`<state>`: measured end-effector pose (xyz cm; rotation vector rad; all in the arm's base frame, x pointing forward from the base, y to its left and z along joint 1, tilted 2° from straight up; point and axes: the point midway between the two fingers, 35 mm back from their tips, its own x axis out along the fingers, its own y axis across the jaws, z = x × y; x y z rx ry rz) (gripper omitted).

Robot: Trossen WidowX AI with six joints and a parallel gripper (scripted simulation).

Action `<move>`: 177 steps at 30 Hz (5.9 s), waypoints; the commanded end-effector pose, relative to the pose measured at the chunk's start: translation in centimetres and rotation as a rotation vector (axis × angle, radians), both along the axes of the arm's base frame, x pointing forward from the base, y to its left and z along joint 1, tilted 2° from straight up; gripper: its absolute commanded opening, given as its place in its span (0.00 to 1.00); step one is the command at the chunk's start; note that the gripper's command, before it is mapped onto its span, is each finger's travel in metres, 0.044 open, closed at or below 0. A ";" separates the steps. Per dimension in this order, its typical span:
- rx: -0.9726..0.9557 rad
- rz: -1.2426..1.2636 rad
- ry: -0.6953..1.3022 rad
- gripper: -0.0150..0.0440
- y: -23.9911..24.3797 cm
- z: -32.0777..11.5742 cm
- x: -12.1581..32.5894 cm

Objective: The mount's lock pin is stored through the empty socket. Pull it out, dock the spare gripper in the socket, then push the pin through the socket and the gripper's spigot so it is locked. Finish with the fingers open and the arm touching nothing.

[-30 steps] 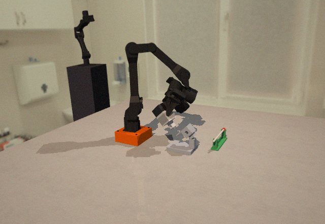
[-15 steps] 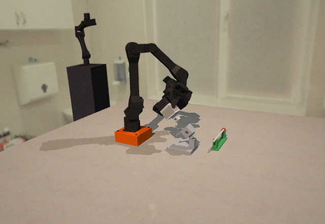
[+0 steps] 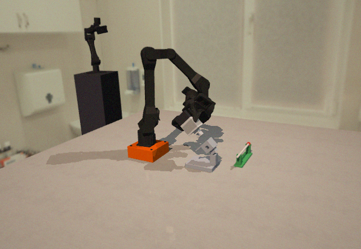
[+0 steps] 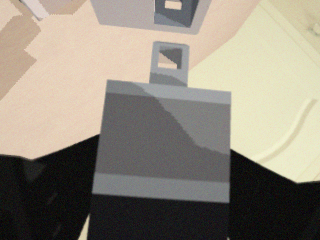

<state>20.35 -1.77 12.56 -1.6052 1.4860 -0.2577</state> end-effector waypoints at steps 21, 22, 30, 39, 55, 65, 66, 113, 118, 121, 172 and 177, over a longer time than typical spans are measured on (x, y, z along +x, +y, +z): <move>-0.007 0.006 -0.006 0.25 -0.3 -2.1 2.4; -0.007 0.006 -0.006 0.25 -0.3 -2.1 2.5; -0.007 0.006 -0.007 0.25 -0.4 -2.9 3.3; -0.007 0.006 -0.008 0.25 -0.5 -3.7 4.2; -0.002 0.005 0.008 0.30 -0.4 -3.9 4.0; -0.002 0.005 0.008 0.74 -0.4 -3.9 4.0; -0.002 0.005 0.008 0.79 -0.4 -3.9 4.0; 0.001 0.024 0.019 1.00 -0.4 2.6 -1.7; 0.023 0.047 0.016 1.00 -0.6 3.6 -1.6; 0.035 0.060 0.014 1.00 -0.7 4.2 -1.6; 0.683 0.278 0.526 0.56 9.9 3.7 15.6; 0.795 0.352 0.595 0.56 7.0 2.2 19.5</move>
